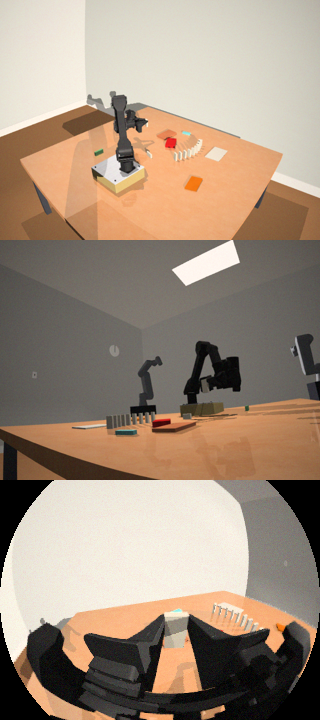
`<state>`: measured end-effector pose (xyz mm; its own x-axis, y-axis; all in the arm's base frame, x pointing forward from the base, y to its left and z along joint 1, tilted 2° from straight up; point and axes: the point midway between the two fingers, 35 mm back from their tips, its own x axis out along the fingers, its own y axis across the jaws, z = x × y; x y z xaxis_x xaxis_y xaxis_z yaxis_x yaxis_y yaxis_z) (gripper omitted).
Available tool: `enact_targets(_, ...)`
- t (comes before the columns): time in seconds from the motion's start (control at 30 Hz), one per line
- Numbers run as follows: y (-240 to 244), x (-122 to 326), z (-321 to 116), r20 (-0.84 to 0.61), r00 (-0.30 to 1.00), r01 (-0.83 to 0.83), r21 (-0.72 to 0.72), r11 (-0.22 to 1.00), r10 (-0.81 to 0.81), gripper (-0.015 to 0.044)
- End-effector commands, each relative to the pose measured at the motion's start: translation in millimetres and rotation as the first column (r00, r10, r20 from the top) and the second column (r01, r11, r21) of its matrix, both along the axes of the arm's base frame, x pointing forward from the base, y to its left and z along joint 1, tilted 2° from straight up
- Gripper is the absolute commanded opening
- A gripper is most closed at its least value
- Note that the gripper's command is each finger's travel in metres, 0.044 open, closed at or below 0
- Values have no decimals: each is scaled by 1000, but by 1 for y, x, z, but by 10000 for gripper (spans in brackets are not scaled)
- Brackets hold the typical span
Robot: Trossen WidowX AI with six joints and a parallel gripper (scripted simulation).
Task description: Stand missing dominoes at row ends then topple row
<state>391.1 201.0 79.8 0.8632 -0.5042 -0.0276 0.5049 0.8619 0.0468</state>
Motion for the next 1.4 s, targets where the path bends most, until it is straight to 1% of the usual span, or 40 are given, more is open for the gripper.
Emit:
enact_targets(0.0, 2, 1, -19, -6, 1000, 1, -8, 1000, -1, 107)
enact_targets(0.63, 0, 0, -94, -6, 1000, 0, -6, 1000, 0, 107)
enact_targets(1.07, 0, -1, -97, -6, 1000, 0, -6, 1000, 0, 107)
enact_targets(1.37, 0, -1, -97, -6, 1000, 0, -6, 1000, 0, 343)
